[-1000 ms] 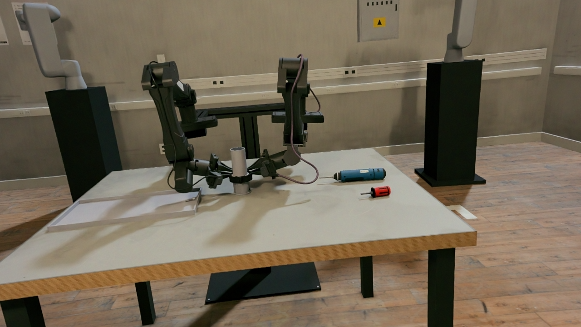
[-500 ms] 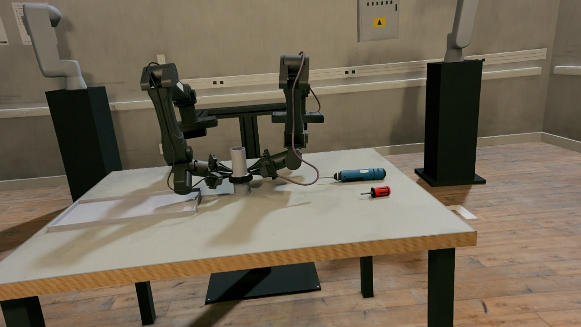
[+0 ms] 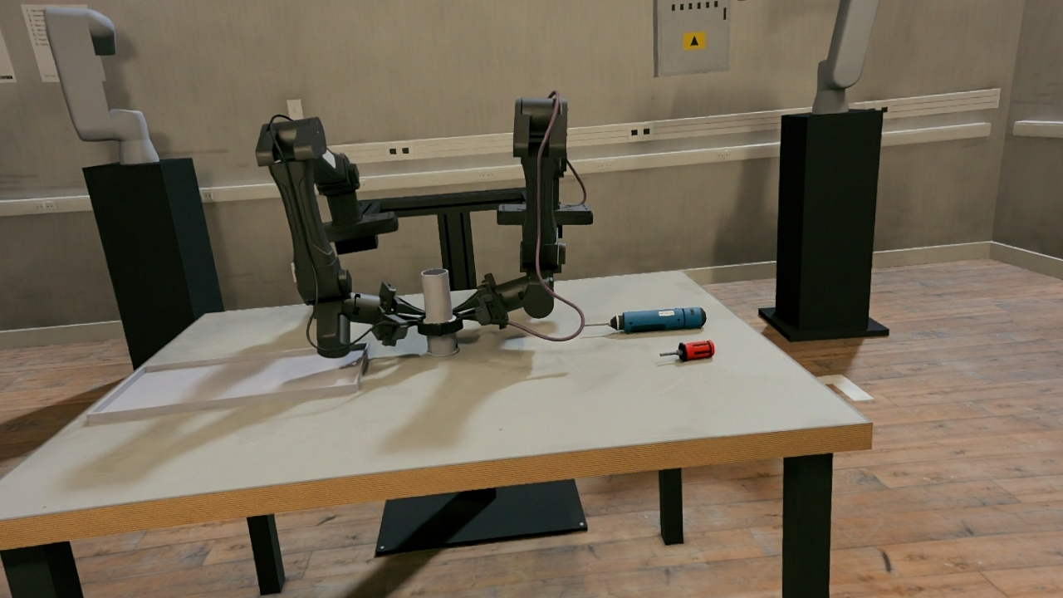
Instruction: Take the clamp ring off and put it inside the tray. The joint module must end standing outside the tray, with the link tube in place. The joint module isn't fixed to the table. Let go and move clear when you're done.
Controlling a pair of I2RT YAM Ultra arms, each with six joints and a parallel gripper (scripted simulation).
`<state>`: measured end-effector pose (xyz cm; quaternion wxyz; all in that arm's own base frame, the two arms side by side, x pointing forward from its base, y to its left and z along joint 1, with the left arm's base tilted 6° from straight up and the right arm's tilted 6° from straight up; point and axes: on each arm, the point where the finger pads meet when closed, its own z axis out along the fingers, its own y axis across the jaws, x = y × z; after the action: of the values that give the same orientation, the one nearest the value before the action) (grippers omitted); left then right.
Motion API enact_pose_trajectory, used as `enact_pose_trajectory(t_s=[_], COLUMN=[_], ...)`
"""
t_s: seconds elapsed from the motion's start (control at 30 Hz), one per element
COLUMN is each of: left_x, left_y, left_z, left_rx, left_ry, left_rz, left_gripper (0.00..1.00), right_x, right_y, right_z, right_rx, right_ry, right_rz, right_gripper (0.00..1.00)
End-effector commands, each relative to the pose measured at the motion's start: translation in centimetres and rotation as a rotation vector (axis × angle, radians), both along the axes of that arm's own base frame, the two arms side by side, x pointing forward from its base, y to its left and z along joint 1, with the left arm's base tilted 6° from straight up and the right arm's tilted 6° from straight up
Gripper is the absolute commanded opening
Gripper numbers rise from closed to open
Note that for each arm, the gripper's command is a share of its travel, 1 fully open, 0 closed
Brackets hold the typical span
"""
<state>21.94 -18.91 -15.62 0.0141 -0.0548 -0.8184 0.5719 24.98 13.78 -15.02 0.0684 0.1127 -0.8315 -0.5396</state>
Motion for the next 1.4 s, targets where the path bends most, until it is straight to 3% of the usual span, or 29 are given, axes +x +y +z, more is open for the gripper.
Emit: enact_pose_trajectory(t_s=[0.0,0.03,0.1,0.13,0.57,1.37], left_x=[1.4,0.1,0.1,1.4,1.7,0.8], left_y=[0.2,0.0,0.0,0.1,0.6,1.1], left_z=[0.6,0.3,0.3,0.6,0.7,0.0], left_rx=[0.001,-0.003,-0.003,-0.001,0.01,0.011], left_ry=[-0.051,-0.017,-0.017,-0.051,-0.049,-0.005], left_rz=[-0.027,-0.034,-0.034,-0.028,-0.069,-0.119], left_gripper=[0.06,0.06,0.06,0.06,0.06,0.06], right_x=[0.5,0.3,0.3,0.7,0.7,0.8], right_y=[-0.4,-0.1,-0.1,-0.4,-0.7,-1.1], right_z=[-0.2,0.3,0.3,0.0,-0.1,0.0], right_rx=[-0.002,0.002,0.002,-0.003,-0.003,-0.009], right_ry=[-0.017,-0.021,-0.021,-0.025,-0.02,-0.012], right_rz=[0.02,0.022,0.022,0.022,0.066,0.115], right_gripper=[0.06,0.06,0.06,0.06,0.06,0.06])
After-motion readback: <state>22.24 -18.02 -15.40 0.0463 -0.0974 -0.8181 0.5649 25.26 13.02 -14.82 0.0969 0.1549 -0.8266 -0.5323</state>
